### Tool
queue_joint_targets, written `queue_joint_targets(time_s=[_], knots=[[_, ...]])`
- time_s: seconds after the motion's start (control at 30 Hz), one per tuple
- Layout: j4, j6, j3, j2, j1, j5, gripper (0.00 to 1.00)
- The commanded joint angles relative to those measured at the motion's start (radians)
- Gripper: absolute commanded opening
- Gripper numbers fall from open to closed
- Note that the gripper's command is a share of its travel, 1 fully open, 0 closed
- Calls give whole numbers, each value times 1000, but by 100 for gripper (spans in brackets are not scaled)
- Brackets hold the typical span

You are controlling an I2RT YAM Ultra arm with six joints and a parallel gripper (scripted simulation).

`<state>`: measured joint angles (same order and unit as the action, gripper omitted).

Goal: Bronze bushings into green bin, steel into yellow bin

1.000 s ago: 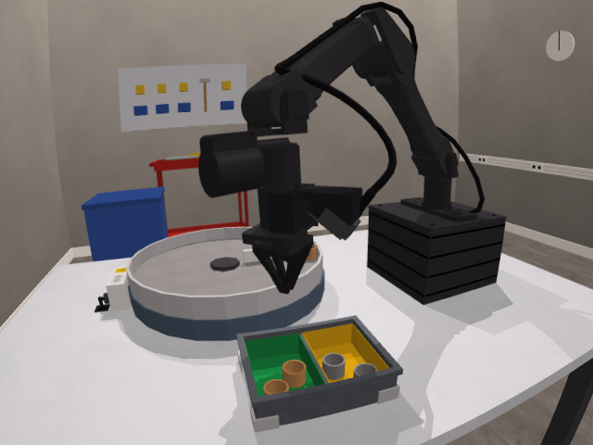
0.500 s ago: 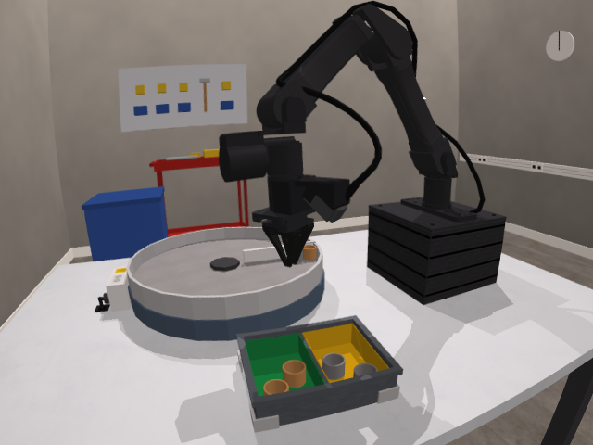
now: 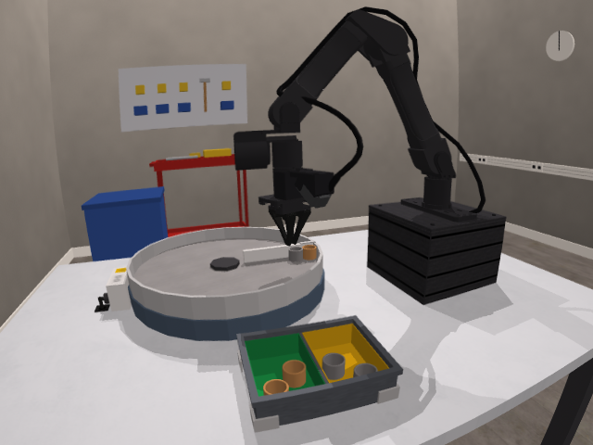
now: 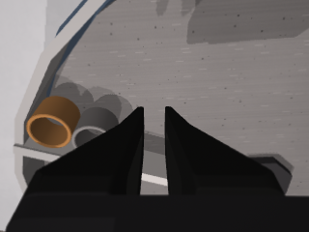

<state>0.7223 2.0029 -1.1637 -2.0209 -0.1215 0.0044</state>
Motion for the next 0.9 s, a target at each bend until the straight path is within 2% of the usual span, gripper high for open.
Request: queue_joint_targets(time_s=[0.0, 0.3, 0.87], knots=[[-19, 28, 31, 44, -56, -10, 12], [-8, 58, 46, 58, -155, -12, 12], [-14, 67, 50, 63, -181, -12, 12]])
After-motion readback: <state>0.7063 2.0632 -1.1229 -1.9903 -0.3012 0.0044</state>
